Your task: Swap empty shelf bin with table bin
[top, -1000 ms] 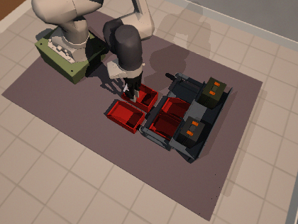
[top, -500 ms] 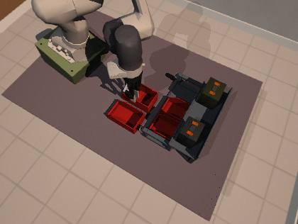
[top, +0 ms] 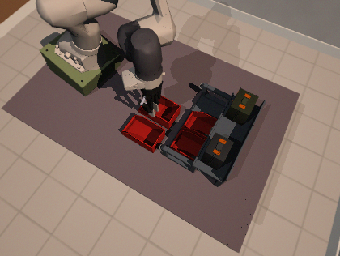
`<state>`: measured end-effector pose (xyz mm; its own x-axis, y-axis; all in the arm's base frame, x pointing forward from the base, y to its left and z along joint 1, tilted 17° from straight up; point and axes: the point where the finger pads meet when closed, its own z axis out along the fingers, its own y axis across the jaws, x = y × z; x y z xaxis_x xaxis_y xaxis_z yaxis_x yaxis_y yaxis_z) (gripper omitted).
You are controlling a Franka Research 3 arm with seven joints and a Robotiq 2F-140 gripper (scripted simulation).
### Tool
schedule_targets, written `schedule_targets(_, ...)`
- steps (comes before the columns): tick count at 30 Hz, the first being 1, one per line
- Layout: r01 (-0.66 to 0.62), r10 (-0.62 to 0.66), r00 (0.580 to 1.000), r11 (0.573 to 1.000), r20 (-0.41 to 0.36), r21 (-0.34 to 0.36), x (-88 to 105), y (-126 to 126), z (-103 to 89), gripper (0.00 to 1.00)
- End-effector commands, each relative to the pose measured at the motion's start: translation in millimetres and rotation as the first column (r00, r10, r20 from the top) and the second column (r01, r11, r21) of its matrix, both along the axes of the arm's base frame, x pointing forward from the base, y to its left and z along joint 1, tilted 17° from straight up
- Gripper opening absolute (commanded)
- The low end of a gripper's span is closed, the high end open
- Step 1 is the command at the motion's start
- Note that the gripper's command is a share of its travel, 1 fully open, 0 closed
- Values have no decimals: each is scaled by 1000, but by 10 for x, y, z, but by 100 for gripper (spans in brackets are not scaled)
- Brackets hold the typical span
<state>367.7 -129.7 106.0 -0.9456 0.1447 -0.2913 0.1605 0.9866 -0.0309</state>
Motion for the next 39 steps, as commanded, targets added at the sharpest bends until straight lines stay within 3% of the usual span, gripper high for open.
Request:
schedule_targets(1, -2, 2, 1000, 1000, 1, -3, -2, -17, 0, 15)
schedule_targets(29, -2, 2, 1000, 1000, 1, -3, 5, -19, -25, 15)
schedule_targets(39, -2, 2, 1000, 1000, 1, -3, 38, -28, -135, 15)
